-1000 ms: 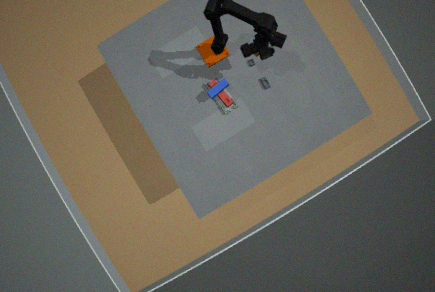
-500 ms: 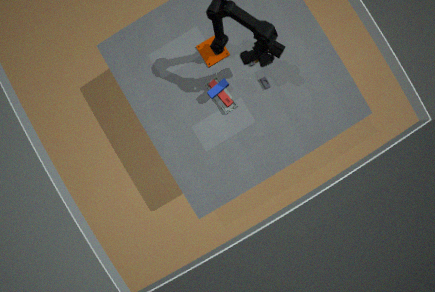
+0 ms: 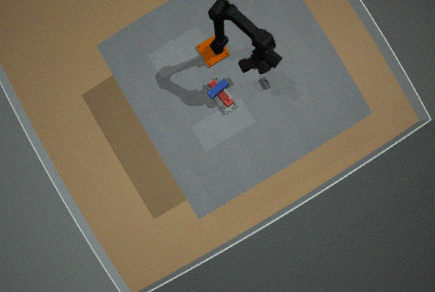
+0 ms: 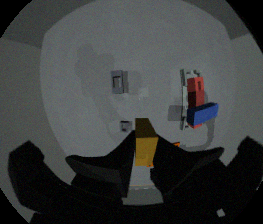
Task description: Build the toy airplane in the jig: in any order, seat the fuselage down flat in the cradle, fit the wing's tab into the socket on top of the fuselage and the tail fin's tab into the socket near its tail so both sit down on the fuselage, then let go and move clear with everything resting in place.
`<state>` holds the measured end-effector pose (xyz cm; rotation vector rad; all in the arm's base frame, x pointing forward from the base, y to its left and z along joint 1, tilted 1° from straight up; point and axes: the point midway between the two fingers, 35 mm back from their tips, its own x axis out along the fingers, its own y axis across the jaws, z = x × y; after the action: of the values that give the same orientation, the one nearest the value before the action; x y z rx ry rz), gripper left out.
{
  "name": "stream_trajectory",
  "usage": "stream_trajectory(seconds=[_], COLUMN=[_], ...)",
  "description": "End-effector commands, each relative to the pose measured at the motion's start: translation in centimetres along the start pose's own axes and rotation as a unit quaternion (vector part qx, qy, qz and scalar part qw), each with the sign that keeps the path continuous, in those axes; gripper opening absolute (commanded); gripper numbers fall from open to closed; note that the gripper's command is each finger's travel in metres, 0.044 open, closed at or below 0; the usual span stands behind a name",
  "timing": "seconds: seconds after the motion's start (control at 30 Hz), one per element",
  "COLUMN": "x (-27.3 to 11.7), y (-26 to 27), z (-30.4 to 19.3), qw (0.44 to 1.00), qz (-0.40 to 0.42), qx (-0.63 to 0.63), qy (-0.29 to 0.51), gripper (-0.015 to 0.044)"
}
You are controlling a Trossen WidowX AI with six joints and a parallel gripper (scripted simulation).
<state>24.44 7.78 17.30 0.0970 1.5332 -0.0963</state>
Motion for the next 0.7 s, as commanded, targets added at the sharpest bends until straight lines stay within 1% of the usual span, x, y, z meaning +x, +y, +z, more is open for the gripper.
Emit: stream_trajectory(seconds=[0.0, 0.67], x=[0.2, 1.1], y=[-0.7, -4.8], z=[0.8, 4.0], qw=[1.0, 0.999], qz=[0.001, 0.0], qx=[-0.007, -0.034], qy=[0.0, 0.0], gripper=[0.0, 0.0])
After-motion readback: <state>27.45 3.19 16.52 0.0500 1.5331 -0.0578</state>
